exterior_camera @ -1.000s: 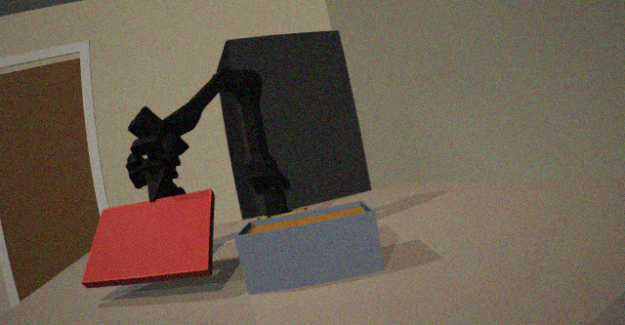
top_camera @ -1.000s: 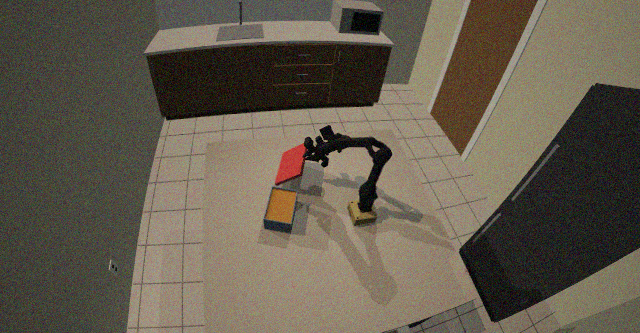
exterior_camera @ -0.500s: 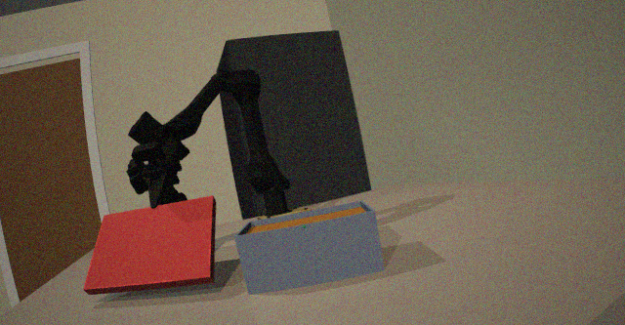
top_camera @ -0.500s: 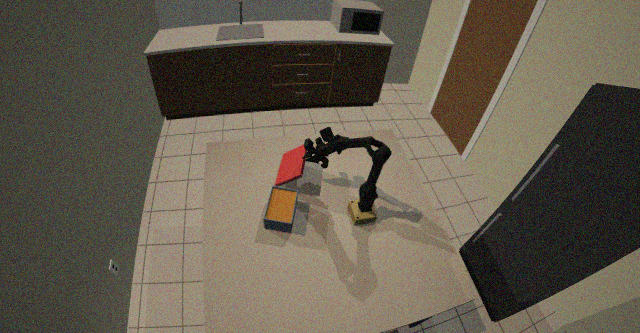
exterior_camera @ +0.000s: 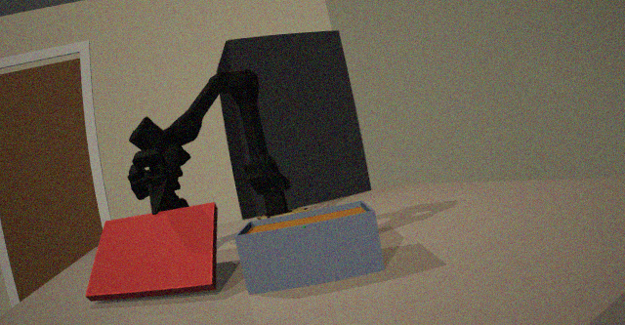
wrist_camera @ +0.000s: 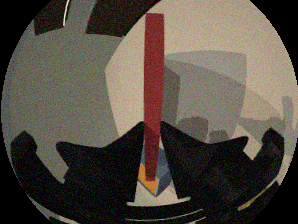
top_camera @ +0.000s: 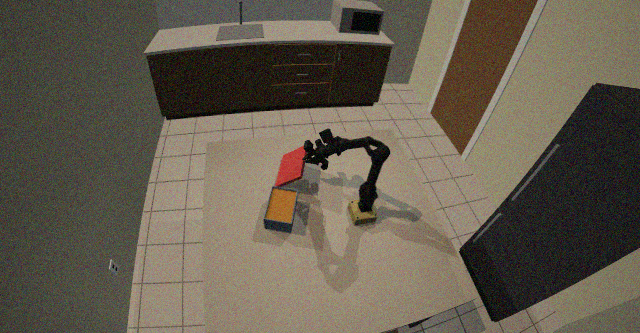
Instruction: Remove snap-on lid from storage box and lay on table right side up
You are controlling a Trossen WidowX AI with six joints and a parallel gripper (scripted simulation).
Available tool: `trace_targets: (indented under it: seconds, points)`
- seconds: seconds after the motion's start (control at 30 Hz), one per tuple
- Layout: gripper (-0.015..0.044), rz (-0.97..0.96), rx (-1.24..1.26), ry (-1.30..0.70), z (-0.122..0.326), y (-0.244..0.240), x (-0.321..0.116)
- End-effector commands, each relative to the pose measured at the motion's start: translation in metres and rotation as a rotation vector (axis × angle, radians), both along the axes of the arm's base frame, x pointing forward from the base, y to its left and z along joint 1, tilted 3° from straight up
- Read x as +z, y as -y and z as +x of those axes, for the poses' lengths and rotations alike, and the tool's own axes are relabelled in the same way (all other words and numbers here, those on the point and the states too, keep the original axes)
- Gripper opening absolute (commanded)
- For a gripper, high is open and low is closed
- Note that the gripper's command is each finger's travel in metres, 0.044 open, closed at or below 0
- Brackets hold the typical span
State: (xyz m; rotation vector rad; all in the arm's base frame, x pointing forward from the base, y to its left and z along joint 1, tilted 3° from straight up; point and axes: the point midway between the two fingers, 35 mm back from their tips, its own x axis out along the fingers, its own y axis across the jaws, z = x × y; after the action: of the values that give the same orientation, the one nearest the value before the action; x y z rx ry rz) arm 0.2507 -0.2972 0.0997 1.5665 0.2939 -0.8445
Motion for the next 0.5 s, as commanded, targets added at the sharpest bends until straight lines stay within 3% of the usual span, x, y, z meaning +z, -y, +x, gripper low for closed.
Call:
trace_targets:
  seconds: [0.0, 0.47]
  points:
    - [0.0, -0.004, 0.01, 0.007, 0.001, -0.001, -0.003]
    - [0.0, -0.004, 0.01, 0.006, 0.0, -0.001, -0.014]
